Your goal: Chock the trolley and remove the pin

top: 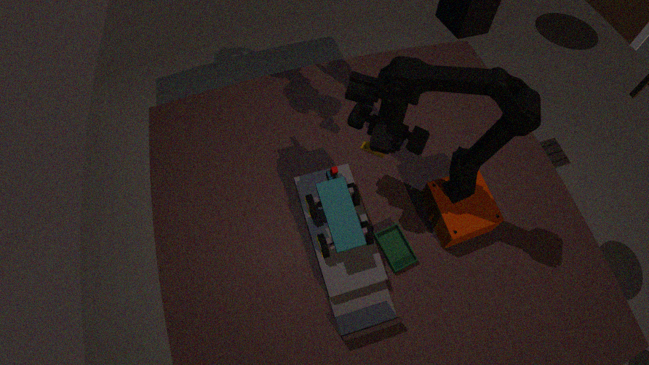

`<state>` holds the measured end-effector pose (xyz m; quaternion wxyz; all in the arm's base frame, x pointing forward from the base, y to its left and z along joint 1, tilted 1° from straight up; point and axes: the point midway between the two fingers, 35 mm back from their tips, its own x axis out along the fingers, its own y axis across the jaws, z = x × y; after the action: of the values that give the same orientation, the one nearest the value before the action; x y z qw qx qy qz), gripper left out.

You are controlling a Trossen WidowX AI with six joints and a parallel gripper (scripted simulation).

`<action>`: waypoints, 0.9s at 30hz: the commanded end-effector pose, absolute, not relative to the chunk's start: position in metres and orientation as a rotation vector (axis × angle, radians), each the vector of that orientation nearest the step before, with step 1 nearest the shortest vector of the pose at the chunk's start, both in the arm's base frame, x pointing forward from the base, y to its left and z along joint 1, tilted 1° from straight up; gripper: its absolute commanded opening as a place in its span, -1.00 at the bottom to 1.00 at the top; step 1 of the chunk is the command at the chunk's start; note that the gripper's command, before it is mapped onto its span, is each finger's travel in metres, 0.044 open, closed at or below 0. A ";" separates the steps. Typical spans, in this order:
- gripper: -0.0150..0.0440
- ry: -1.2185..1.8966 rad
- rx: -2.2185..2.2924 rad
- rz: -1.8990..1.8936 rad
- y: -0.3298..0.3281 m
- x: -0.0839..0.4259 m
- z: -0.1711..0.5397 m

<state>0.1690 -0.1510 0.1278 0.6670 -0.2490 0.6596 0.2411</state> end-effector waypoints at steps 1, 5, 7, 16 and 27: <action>-0.49 1.512 -0.442 0.428 -0.151 0.169 0.129; -0.49 1.531 -0.336 0.323 -0.151 0.170 0.129; -0.49 1.539 -0.283 0.271 -0.151 0.170 0.129; -0.49 1.557 -0.042 0.035 -0.151 0.170 0.129; -0.49 1.557 0.050 -0.056 -0.151 0.170 0.129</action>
<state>0.1693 -0.1510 0.1288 0.7120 0.0139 0.7018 -0.0188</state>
